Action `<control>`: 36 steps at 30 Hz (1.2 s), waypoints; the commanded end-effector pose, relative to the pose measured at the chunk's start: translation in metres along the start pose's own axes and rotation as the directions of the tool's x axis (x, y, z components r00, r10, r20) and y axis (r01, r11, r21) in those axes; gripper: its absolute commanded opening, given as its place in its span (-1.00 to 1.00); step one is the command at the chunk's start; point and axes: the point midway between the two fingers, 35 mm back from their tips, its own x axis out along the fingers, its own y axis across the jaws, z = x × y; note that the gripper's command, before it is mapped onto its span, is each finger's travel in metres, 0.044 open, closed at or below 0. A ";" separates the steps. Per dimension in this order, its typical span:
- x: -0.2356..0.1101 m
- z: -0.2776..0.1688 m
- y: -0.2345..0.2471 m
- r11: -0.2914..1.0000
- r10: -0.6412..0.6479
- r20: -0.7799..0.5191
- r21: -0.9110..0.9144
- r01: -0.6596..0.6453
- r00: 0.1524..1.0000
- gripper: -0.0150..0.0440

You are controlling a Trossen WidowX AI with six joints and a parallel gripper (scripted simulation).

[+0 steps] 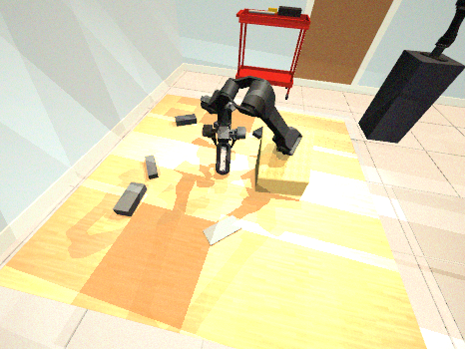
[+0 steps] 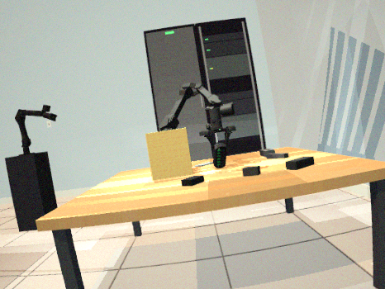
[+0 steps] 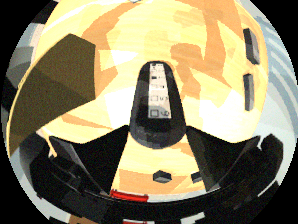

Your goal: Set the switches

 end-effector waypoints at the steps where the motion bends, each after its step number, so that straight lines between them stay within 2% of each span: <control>1: 0.001 0.007 0.001 1.000 0.002 0.019 0.008 -0.002 1.000 0.64; 36: -0.007 0.032 0.000 1.000 0.002 0.020 0.008 -0.002 1.000 0.65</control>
